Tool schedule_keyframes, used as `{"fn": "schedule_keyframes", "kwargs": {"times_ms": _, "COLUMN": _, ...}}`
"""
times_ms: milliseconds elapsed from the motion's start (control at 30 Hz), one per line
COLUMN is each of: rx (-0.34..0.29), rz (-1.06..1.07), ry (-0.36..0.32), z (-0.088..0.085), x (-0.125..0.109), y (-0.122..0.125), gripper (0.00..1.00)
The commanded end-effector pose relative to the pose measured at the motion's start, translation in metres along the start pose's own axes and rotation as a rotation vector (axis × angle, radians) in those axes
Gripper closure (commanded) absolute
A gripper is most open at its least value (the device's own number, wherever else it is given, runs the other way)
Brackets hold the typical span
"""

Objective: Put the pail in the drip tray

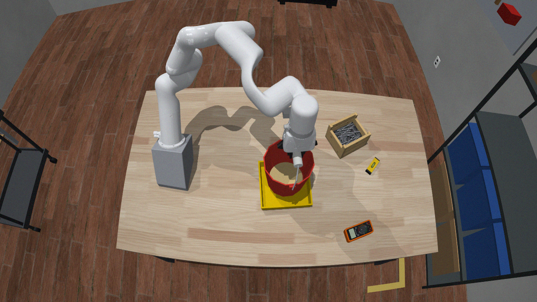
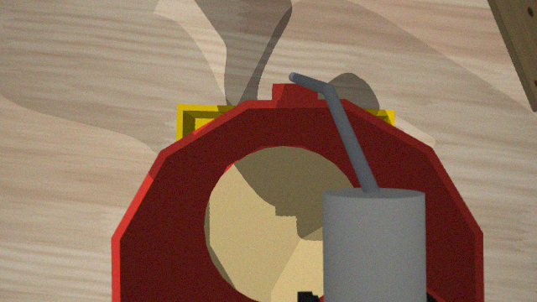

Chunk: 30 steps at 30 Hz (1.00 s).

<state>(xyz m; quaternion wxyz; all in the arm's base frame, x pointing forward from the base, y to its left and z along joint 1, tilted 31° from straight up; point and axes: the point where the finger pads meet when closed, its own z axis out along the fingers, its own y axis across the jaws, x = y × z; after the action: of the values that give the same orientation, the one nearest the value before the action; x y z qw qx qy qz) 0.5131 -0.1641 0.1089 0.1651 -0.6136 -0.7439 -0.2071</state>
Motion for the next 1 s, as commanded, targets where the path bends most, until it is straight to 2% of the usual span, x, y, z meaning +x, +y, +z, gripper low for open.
{"fn": "schedule_keyframes", "kwargs": {"times_ms": 0, "rx": -0.005, "rz": -0.001, "ry": -0.004, "z": 0.0, "x": -0.001, "y": 0.001, "gripper": 1.0}}
{"fn": "schedule_keyframes", "kwargs": {"times_ms": 967, "rx": -0.005, "rz": -0.001, "ry": -0.004, "z": 0.031, "x": -0.001, "y": 0.002, "gripper": 1.0}}
